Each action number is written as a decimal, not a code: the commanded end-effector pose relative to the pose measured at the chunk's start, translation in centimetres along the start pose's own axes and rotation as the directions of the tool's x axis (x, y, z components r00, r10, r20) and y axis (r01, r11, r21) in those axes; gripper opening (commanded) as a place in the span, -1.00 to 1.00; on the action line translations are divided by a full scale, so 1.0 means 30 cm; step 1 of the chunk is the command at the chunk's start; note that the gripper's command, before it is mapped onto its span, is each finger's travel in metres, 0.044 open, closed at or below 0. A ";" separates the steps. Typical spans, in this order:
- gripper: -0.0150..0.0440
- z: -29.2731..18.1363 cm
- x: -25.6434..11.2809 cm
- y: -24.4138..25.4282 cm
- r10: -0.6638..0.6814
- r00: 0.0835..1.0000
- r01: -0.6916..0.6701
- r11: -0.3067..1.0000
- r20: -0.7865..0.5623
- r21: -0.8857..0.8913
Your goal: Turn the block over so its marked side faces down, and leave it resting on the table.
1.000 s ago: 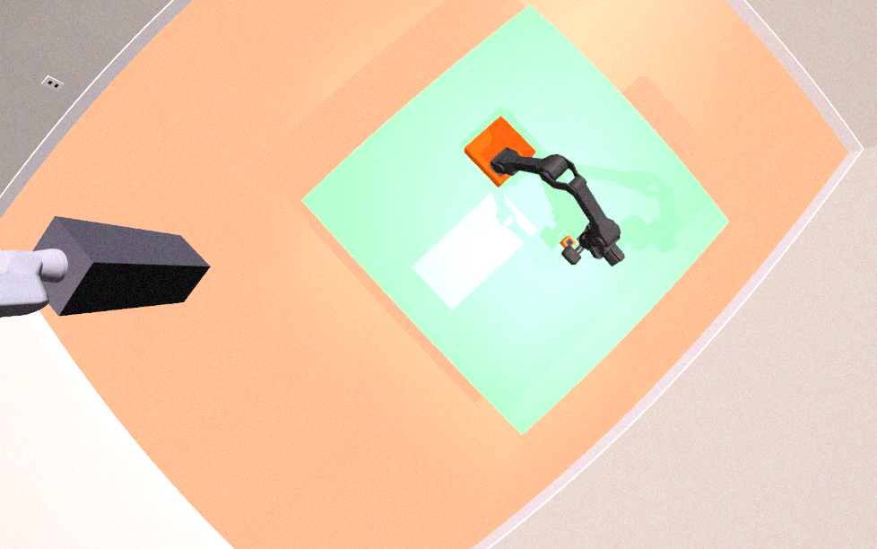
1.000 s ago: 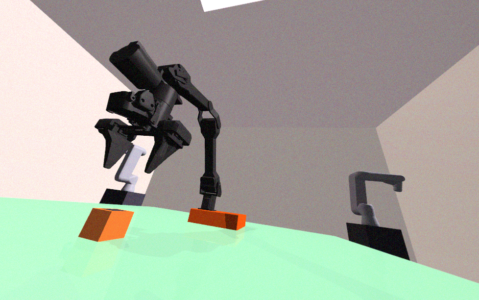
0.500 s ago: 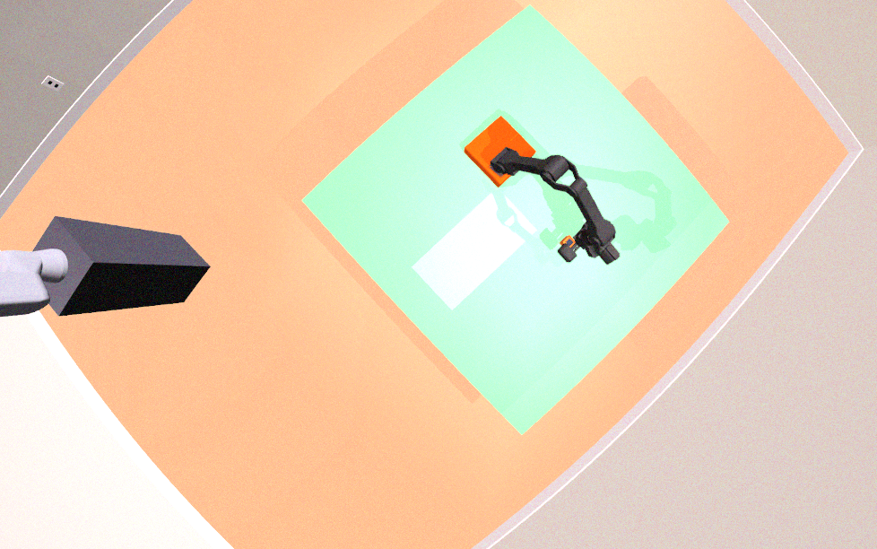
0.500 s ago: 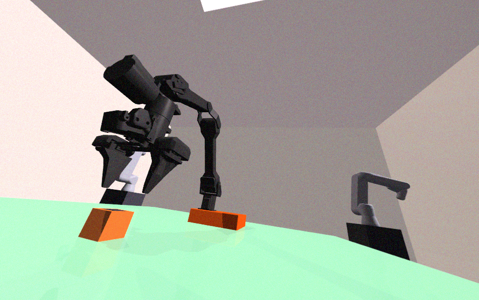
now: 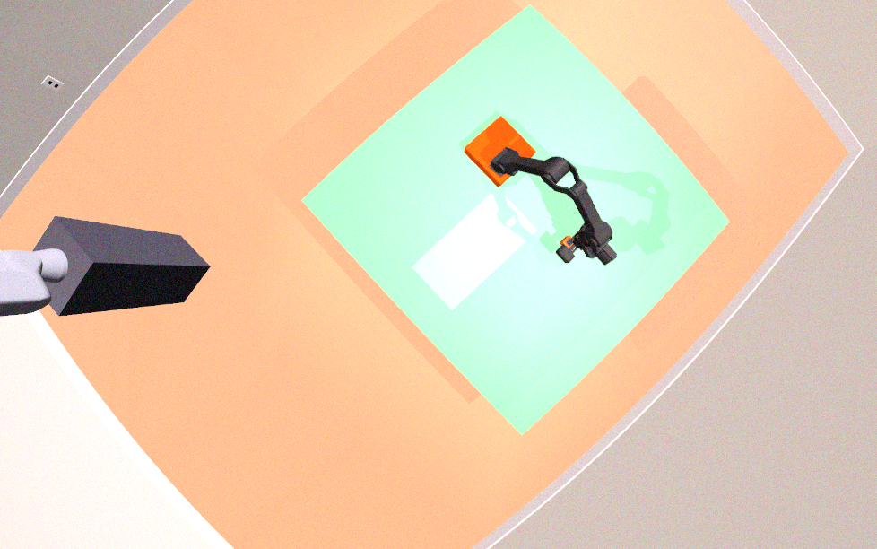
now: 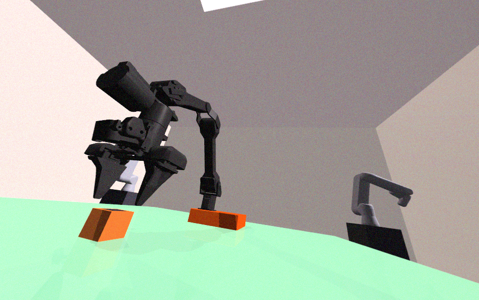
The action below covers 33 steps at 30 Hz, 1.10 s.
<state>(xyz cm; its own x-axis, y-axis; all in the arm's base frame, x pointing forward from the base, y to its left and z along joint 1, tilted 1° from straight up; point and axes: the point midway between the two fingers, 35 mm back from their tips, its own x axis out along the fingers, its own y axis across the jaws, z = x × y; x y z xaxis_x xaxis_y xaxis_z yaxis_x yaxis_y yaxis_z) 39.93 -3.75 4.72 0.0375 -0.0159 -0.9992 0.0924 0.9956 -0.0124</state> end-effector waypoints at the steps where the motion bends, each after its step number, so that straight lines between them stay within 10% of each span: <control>1: 1.00 -0.004 0.036 0.002 0.004 1.000 -0.004 1.000 -0.009 0.002; 14: 1.00 -0.006 0.098 0.002 0.004 1.000 -0.004 1.000 -0.009 0.002; 24: 0.11 -0.006 0.098 0.002 0.004 1.000 -0.004 1.000 -0.009 0.002; 33: -0.09 -0.006 0.098 0.002 0.004 1.000 -0.004 1.000 -0.009 0.002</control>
<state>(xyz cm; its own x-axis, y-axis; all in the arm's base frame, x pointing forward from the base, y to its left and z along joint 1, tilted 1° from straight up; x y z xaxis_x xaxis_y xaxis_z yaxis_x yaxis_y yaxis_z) 39.85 -3.72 1.86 0.0282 -0.0122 -0.9995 0.0927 0.9957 -0.0095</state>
